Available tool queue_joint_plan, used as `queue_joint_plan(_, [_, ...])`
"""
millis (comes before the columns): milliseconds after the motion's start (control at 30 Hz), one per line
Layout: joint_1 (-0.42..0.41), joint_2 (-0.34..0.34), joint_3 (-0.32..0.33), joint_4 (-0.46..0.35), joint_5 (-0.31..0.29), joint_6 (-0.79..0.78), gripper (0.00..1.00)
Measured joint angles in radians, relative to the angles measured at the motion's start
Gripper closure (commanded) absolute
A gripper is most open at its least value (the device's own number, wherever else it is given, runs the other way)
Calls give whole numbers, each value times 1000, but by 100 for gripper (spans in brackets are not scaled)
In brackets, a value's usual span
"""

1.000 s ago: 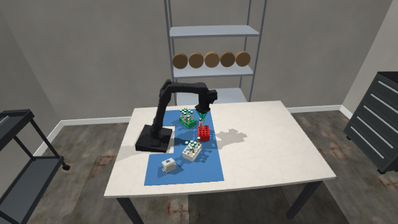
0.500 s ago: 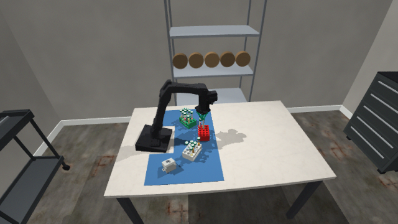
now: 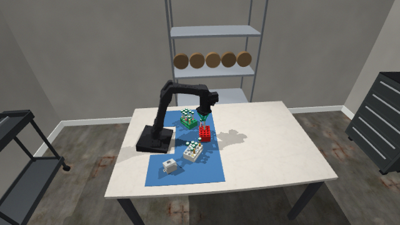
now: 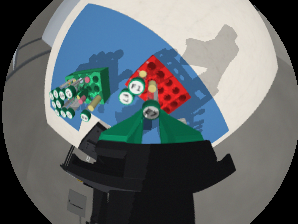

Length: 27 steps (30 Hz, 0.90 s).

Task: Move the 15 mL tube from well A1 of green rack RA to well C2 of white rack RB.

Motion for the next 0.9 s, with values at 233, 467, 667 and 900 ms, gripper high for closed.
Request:
queue_joint_plan(233, [-1,0,-13,13,-1,-1,100])
queue_joint_plan(467, [-2,2,-22,22,-2,-2,100])
queue_joint_plan(667, [-3,3,-32,32,-3,-3,100])
queue_joint_plan(900, [-3,5,-40,43,-3,-3,100])
